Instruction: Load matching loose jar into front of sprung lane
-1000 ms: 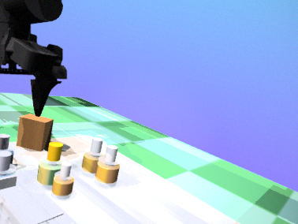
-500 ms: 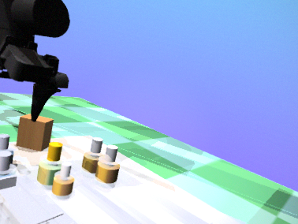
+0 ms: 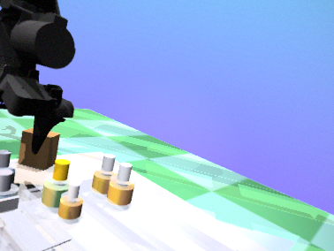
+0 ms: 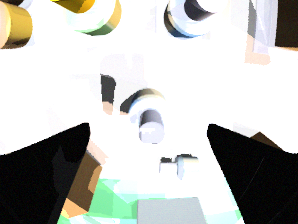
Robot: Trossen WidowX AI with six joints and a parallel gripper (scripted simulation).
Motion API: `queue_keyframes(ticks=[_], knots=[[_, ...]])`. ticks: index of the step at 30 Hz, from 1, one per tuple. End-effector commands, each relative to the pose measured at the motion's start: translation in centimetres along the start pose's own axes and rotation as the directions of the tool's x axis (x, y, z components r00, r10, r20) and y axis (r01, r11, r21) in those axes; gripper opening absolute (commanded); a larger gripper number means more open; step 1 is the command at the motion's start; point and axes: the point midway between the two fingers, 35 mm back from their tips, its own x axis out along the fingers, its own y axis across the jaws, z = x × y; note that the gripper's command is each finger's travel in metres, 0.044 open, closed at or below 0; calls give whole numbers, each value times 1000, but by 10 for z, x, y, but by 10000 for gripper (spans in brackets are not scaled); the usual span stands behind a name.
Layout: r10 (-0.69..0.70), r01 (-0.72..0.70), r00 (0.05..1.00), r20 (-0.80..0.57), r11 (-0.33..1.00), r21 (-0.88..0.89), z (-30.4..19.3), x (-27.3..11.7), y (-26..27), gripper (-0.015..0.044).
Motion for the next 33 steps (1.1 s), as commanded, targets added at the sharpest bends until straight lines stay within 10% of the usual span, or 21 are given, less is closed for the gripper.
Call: queue_keyframes(ticks=[1,19,33], knots=[[-5,5,1000,-5,1000,7,0,7,-1,440],[-5,5,1000,-5,1000,7,-1,34,-1,440],[-5,5,1000,-5,1000,7,-1,34,-1,151]])
